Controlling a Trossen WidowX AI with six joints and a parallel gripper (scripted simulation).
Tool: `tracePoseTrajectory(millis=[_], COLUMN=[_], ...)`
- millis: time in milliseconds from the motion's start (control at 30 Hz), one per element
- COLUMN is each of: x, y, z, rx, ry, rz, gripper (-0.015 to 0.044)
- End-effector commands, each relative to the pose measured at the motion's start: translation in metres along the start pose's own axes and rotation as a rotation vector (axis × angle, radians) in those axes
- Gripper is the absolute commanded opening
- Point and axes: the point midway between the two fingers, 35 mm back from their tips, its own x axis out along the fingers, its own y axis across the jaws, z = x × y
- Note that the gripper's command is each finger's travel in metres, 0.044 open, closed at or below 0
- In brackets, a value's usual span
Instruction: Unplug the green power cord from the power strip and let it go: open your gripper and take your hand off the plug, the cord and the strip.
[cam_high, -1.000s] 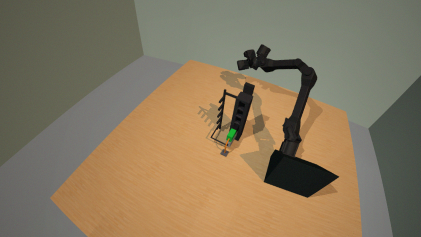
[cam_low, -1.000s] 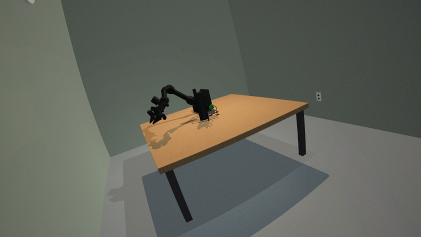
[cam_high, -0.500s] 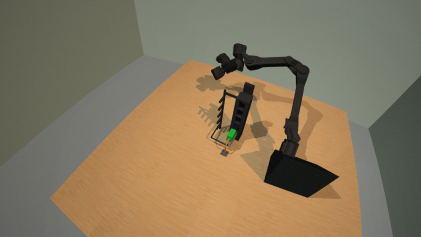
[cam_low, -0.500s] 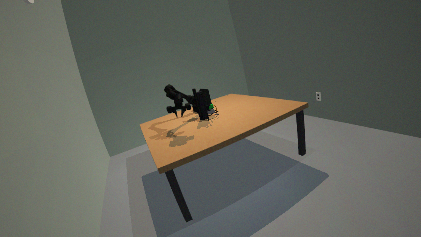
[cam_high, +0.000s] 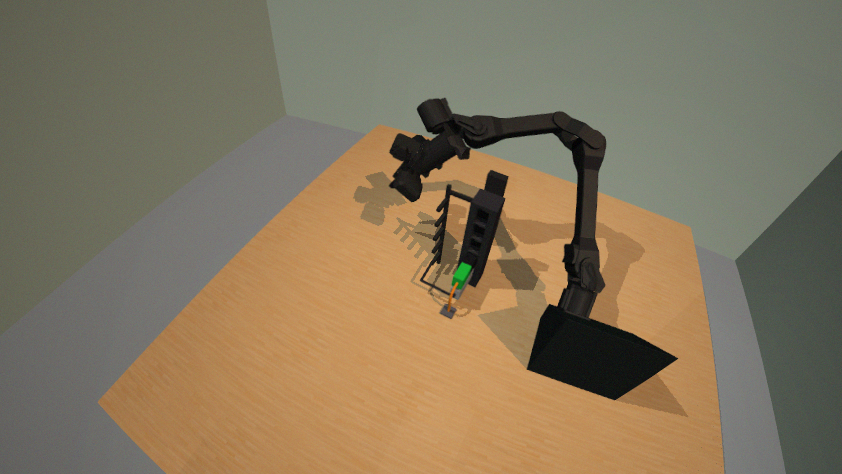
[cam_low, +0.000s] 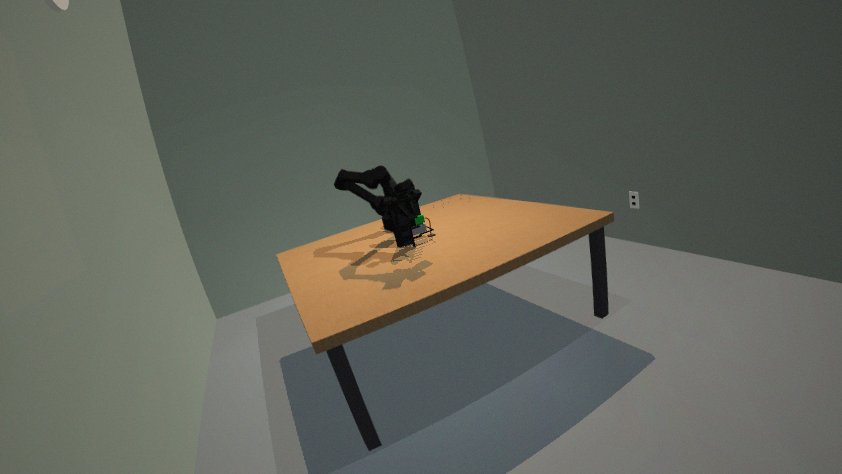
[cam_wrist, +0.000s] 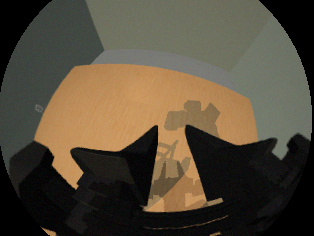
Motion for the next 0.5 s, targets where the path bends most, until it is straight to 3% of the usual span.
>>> tracePoseTrajectory(millis=[0, 233, 467], x=[-0.001, -0.013, -0.038], y=[0.059, 0.143, 0.204], z=[0.000, -0.018, -0.075], rx=[-0.151, -0.402, -0.722], ry=[0.026, 0.107, 0.304], rz=[0.109, 0.264, 0.417], gripper=[0.0160, 0.0160, 0.0160])
